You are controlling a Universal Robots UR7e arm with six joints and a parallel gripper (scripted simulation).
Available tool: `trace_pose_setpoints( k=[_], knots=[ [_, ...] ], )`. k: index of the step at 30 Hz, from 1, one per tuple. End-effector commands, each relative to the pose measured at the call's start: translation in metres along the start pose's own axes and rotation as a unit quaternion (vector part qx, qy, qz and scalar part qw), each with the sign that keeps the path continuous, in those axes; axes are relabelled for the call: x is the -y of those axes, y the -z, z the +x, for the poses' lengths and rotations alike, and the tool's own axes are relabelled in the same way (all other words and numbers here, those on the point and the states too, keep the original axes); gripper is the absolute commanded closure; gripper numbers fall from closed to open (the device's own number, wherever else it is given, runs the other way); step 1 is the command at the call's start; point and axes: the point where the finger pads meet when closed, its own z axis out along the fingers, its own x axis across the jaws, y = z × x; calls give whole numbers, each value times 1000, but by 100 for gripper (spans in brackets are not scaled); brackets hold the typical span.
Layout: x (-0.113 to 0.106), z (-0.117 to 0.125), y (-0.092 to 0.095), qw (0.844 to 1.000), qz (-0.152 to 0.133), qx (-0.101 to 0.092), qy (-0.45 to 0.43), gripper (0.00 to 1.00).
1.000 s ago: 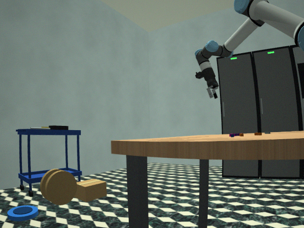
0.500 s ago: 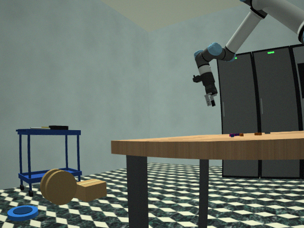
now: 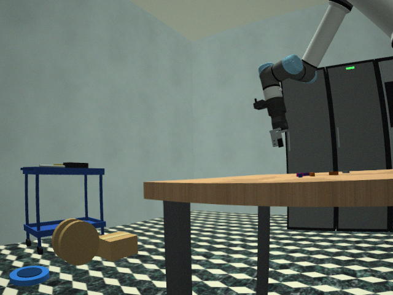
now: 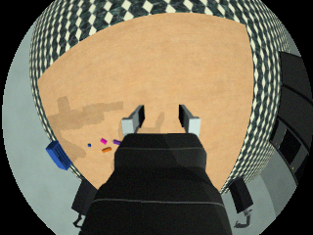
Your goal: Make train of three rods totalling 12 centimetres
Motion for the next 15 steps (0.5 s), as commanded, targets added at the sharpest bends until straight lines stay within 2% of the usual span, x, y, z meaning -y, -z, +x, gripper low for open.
trace_pose_setpoints(
  k=[1,7,9,15],
  knots=[
    [-32,-36,-19,1000,16,1,15,0],
    [-71,-73,-39,999,32,3,31,0],
    [-71,-73,-39,999,32,3,31,0],
    [-109,-101,-53,998,46,5,45,0]
  ],
)
